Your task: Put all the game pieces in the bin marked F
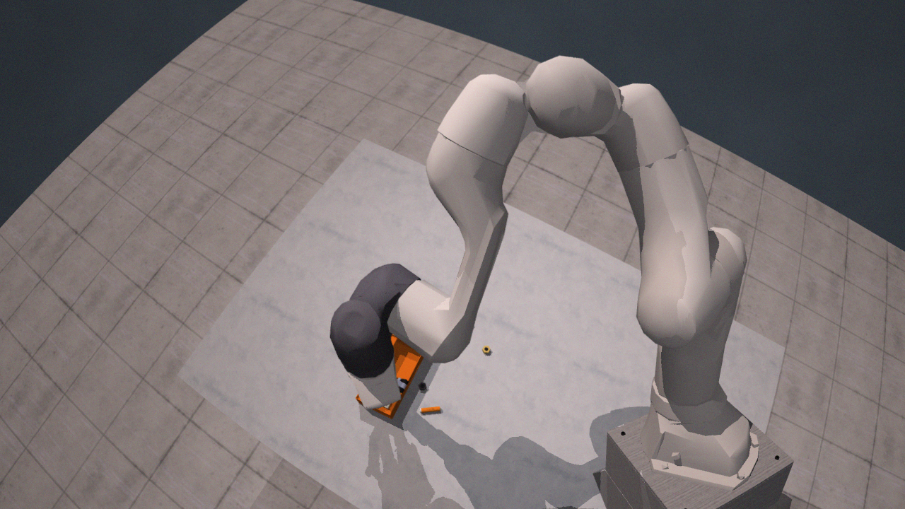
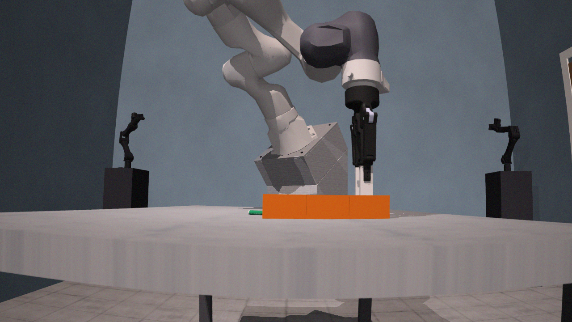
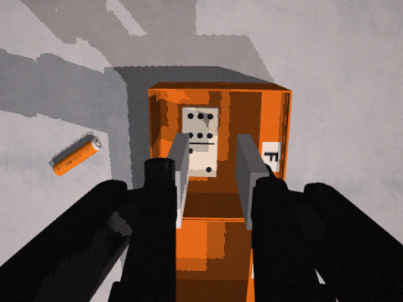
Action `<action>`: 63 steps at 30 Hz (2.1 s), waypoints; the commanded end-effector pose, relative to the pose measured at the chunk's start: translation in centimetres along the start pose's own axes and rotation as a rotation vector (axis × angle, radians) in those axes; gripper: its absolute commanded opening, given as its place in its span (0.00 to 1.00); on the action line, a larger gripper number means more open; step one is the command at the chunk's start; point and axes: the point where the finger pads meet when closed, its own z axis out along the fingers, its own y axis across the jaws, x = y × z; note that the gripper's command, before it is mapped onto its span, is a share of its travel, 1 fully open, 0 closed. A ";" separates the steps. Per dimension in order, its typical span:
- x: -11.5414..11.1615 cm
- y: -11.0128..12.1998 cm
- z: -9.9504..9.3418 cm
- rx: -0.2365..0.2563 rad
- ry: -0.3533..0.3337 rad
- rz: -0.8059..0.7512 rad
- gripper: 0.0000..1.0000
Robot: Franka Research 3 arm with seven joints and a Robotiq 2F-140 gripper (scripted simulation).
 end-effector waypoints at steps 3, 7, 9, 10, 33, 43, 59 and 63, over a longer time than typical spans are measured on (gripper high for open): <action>-0.1 -0.2 -1.1 0.006 -0.001 -0.006 0.19; -0.1 -0.2 -2.8 0.006 -0.001 -0.006 0.19; -0.1 -0.2 -2.8 0.006 -0.001 -0.006 0.19; -0.1 -0.2 -2.8 0.006 -0.001 -0.006 0.19; -0.1 -0.2 -2.8 0.006 -0.001 -0.006 0.19; -0.1 -0.2 -2.8 0.006 -0.001 -0.006 0.19; -0.1 -0.2 -2.8 0.006 -0.001 -0.006 0.19; -0.2 -0.4 -2.8 0.006 -0.001 -0.006 0.19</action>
